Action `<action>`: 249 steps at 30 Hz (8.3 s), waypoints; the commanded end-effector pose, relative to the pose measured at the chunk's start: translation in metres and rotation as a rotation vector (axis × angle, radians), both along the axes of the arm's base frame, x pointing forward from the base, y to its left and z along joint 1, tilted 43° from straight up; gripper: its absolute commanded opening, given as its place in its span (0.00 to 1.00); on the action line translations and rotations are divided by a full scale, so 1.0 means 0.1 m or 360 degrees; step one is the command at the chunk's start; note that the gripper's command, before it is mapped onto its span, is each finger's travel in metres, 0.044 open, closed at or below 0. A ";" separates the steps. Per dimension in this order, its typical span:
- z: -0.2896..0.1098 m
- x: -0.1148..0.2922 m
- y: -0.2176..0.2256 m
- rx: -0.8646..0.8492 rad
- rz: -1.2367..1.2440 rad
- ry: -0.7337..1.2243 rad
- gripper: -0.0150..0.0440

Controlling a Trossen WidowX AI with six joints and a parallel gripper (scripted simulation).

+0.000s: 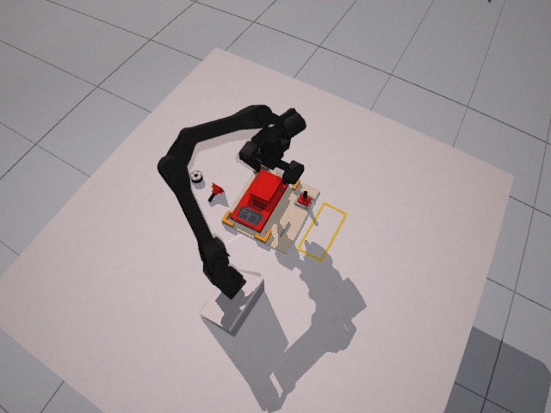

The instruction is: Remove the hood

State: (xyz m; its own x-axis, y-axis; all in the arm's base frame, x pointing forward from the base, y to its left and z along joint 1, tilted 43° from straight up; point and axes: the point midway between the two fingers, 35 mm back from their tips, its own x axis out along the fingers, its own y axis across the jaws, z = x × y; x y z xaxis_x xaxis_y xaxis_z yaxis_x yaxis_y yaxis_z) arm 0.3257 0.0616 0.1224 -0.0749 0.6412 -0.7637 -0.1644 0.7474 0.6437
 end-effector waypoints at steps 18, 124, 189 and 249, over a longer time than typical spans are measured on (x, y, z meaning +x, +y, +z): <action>0.08 -0.07 0.14 0.0065 0.0087 -0.0022 1.00; -0.37 -0.12 0.58 0.0065 0.0096 -0.0041 0.96; -0.05 -0.07 0.28 0.0060 0.0094 -0.0039 0.25; -1.36 0.05 -1.57 0.0039 0.0094 -0.0042 0.25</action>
